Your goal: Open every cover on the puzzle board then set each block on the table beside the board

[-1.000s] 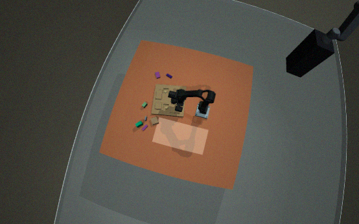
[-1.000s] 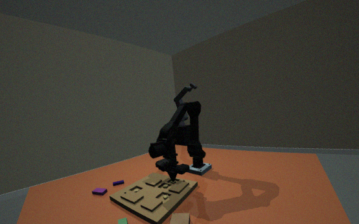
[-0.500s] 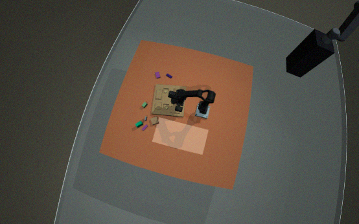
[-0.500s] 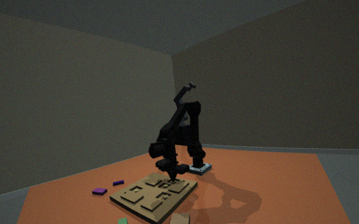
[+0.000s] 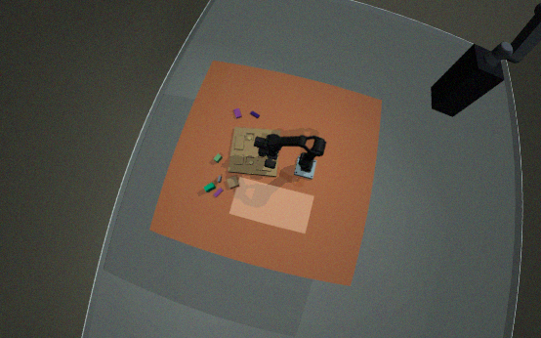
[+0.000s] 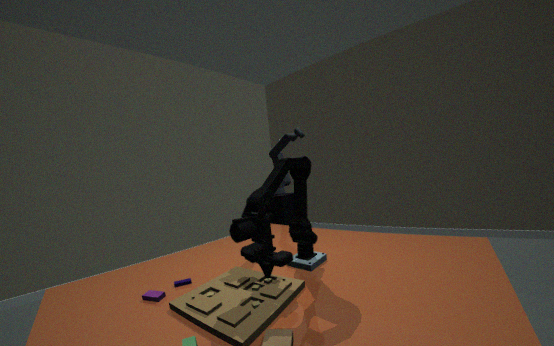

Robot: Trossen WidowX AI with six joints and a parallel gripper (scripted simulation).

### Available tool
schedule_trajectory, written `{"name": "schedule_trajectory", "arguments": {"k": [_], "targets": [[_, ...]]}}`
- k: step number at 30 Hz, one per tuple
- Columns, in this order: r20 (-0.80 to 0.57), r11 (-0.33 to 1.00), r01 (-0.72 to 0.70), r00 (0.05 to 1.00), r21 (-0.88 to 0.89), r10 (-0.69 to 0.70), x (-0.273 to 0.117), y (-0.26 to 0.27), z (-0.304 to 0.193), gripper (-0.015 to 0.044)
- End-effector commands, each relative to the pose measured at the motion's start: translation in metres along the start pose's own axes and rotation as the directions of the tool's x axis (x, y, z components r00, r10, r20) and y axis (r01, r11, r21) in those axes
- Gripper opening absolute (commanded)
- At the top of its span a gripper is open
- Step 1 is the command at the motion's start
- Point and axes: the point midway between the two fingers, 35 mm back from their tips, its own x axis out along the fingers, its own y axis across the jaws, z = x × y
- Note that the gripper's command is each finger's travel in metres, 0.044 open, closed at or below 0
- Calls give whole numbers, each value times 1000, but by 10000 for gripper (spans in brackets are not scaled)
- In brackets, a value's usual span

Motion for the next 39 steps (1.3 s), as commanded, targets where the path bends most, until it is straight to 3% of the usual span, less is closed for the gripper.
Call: {"name": "schedule_trajectory", "arguments": {"k": [1, 39], "targets": [[11, 1000, -5, 1000, -9, 5, -7, 0, 1, 0], [10, 1000, -3, 1000, -8, 3, 0, 0, 2, 0]]}}
